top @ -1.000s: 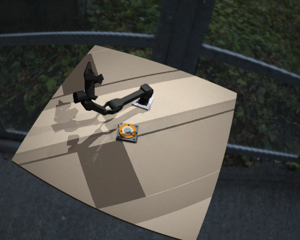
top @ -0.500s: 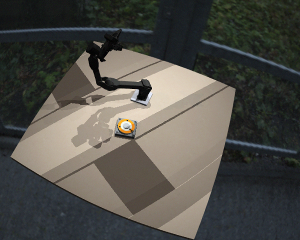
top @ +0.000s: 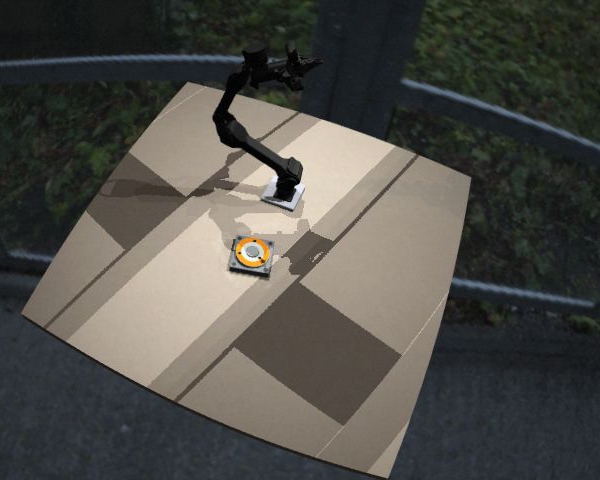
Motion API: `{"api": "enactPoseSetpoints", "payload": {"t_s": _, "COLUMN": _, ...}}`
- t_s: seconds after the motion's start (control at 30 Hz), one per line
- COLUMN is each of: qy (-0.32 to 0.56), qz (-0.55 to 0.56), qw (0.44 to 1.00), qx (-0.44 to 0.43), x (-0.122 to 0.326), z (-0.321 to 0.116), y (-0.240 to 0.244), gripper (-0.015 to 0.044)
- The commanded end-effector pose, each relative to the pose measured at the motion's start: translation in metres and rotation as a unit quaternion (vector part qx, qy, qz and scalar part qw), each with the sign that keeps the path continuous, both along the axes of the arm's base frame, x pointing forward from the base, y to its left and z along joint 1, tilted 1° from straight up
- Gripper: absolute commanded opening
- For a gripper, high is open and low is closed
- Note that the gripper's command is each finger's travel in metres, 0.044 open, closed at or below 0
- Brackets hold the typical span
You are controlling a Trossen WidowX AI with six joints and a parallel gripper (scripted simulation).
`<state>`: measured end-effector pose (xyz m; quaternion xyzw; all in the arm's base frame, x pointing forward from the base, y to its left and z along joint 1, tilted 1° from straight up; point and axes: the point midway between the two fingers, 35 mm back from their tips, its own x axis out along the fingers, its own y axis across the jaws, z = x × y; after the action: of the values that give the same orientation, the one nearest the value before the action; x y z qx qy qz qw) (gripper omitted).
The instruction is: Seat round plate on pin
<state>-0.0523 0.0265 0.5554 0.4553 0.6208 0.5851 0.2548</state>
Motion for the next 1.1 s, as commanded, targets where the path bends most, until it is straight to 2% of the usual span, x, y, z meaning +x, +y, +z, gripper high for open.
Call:
{"api": "enactPoseSetpoints", "payload": {"t_s": 0.0, "qy": -0.077, "qz": -0.104, "qw": 0.99, "qx": -0.06, "x": 0.01, "z": -0.024, "y": 0.071, "gripper": 0.0}}
{"api": "enactPoseSetpoints", "payload": {"t_s": 0.07, "qy": -0.094, "qz": -0.123, "qw": 0.985, "qx": -0.072, "x": 0.014, "z": -0.03, "y": 0.083, "gripper": 0.0}}
{"api": "enactPoseSetpoints", "payload": {"t_s": 0.23, "qy": -0.193, "qz": -0.225, "qw": 0.941, "qx": -0.163, "x": 0.057, "z": -0.074, "y": 0.153, "gripper": 0.0}}
{"api": "enactPoseSetpoints", "payload": {"t_s": 0.33, "qy": -0.217, "qz": -0.257, "qw": 0.921, "qx": -0.195, "x": 0.077, "z": -0.089, "y": 0.168, "gripper": 0.0}}
{"api": "enactPoseSetpoints", "payload": {"t_s": 0.53, "qy": -0.29, "qz": -0.324, "qw": 0.839, "qx": -0.326, "x": 0.157, "z": -0.154, "y": 0.202, "gripper": 0.0}}
{"api": "enactPoseSetpoints", "payload": {"t_s": 0.6, "qy": -0.297, "qz": -0.33, "qw": 0.828, "qx": -0.344, "x": 0.168, "z": -0.163, "y": 0.203, "gripper": 0.0}}
{"api": "enactPoseSetpoints", "payload": {"t_s": 0.8, "qy": -0.331, "qz": -0.34, "qw": 0.742, "qx": -0.473, "x": 0.248, "z": -0.233, "y": 0.191, "gripper": 0.0}}
{"api": "enactPoseSetpoints", "payload": {"t_s": 0.87, "qy": -0.333, "qz": -0.337, "qw": 0.731, "qx": -0.491, "x": 0.258, "z": -0.243, "y": 0.187, "gripper": 0.0}}
{"api": "enactPoseSetpoints", "payload": {"t_s": 1.07, "qy": -0.327, "qz": -0.294, "qw": 0.658, "qx": -0.611, "x": 0.314, "z": -0.317, "y": 0.136, "gripper": 0.0}}
